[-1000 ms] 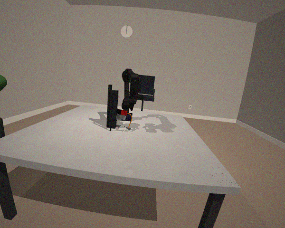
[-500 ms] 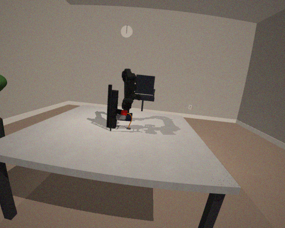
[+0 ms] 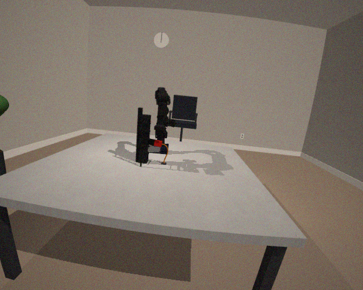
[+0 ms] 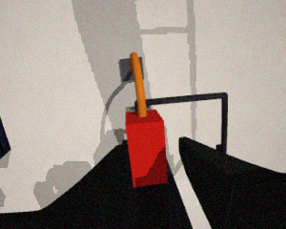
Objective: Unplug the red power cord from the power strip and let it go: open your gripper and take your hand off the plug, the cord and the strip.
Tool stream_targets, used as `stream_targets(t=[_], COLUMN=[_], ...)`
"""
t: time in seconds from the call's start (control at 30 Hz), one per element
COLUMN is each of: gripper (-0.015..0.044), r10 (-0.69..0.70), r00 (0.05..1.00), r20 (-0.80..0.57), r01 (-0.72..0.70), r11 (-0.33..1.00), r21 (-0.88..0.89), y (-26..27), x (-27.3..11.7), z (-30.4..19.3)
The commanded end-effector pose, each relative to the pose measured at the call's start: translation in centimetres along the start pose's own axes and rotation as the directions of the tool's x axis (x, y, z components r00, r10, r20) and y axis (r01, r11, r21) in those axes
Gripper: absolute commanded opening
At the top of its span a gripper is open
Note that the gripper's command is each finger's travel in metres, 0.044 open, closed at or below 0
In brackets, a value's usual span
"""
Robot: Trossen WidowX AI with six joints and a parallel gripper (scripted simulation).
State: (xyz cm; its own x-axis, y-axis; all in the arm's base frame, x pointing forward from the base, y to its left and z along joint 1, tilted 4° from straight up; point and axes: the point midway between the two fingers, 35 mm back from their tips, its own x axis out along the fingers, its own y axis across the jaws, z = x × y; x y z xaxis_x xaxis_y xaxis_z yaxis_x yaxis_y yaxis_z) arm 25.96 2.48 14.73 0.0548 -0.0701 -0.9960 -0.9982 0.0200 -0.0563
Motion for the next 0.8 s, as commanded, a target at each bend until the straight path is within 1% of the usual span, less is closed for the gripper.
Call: stream_targets(t=[0.0, 0.4, 0.77], gripper=[0.016, 0.016, 0.016], r10=[0.009, 0.009, 0.009], r00=[1.0, 1.0, 1.0], r20=[-0.002, -0.002, -0.002], r01=[-0.009, -0.009, -0.009], r11=[1.0, 1.0, 1.0], r21=[-0.005, -0.005, -0.005], y=[0.3, 0.3, 0.3], x=[0.2, 1.4, 1.4], z=[-0.2, -0.2, -0.2])
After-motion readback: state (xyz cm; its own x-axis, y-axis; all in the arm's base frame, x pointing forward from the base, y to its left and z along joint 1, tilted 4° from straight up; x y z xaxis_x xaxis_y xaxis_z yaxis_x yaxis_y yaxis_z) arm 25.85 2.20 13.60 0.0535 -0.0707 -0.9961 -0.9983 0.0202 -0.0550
